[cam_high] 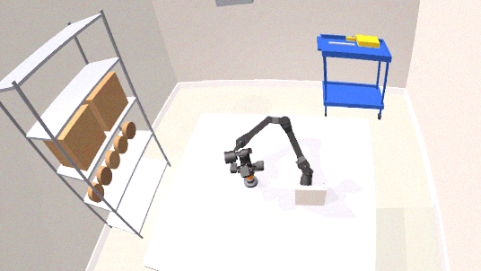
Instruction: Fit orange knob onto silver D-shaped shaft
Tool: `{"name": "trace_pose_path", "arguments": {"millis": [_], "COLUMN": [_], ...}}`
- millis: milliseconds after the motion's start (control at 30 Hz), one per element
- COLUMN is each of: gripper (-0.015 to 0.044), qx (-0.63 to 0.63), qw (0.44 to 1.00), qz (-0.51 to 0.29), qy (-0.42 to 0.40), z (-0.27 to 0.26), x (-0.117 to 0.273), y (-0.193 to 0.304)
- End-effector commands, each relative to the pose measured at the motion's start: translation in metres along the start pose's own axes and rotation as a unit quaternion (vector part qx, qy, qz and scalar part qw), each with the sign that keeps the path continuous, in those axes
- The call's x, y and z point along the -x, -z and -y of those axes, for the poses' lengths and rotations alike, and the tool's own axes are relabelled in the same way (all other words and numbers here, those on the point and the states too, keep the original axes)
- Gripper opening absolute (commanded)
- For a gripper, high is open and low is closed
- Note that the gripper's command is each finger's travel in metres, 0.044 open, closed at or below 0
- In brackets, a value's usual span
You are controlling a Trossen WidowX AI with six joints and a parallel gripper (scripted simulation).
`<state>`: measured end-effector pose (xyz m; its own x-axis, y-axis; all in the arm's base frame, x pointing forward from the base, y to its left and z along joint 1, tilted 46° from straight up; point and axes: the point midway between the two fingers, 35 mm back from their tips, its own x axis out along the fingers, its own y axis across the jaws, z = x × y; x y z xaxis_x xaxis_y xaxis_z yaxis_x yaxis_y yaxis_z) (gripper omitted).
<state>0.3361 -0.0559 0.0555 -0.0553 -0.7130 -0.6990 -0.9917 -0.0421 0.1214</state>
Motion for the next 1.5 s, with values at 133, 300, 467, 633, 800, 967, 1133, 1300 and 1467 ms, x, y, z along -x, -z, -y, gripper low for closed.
{"name": "trace_pose_path", "arguments": {"millis": [133, 300, 467, 633, 800, 967, 1133, 1300, 1467], "gripper": [0.0000, 0.0000, 0.0000, 0.0000, 0.0000, 0.0000, 0.0000, 0.0000, 0.0000], "qx": [-0.001, 0.061, 0.103, 0.103, 0.103, 0.103, 0.103, 0.103, 0.103], "qw": [1.000, 0.998, 0.995, 0.995, 0.995, 0.995, 0.995, 0.995, 0.995], "qz": [0.000, 0.000, -0.001, -0.001, -0.001, -0.001, -0.001, -0.001, -0.001], "qy": [0.002, 0.002, 0.002, 0.002, 0.002, 0.002, 0.002, 0.002, 0.002], "z": [0.0015, 0.0018, 0.0013, 0.0008, 0.0012, 0.0012, 0.0012, 0.0012, 0.0012], "x": [0.0049, 0.0052, 0.0043, 0.0020, -0.0008, -0.0008, -0.0008, -0.0008, -0.0008], "y": [0.0028, 0.0034, 0.0030, 0.0024, 0.0027, 0.0027, 0.0027, 0.0027, 0.0027]}}
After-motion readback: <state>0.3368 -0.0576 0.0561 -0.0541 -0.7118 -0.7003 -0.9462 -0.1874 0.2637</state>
